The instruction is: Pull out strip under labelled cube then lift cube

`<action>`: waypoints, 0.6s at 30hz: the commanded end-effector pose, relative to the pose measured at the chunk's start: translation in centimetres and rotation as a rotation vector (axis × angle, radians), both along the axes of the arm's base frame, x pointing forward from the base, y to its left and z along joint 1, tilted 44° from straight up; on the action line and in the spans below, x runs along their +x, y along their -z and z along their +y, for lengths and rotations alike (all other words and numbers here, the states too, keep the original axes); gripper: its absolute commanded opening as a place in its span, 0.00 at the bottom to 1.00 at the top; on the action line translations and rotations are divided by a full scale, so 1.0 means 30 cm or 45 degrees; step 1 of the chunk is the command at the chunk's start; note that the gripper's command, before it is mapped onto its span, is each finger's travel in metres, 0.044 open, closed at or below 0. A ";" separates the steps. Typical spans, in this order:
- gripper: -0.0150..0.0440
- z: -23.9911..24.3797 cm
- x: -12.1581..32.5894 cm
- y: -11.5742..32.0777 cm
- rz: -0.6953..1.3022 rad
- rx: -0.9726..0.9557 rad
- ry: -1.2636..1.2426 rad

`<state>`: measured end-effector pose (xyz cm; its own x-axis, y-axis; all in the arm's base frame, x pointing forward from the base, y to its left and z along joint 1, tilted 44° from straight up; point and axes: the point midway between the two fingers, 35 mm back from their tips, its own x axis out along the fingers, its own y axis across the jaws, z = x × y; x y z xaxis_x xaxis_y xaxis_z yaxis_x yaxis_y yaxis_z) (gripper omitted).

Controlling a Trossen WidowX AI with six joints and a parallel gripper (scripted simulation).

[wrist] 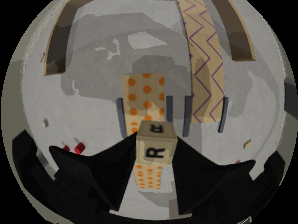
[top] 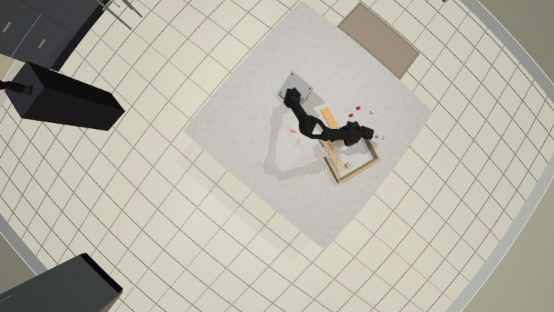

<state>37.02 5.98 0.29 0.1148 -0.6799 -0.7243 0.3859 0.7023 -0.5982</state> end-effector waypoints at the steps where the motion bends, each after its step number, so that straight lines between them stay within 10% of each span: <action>1: 0.25 0.000 -0.027 -0.007 0.001 0.001 0.009; 18: 0.25 -0.028 -0.219 -0.004 0.005 0.001 0.009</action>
<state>31.45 5.36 0.44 0.1092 -0.6818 -0.7234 0.3835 0.7003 -0.6021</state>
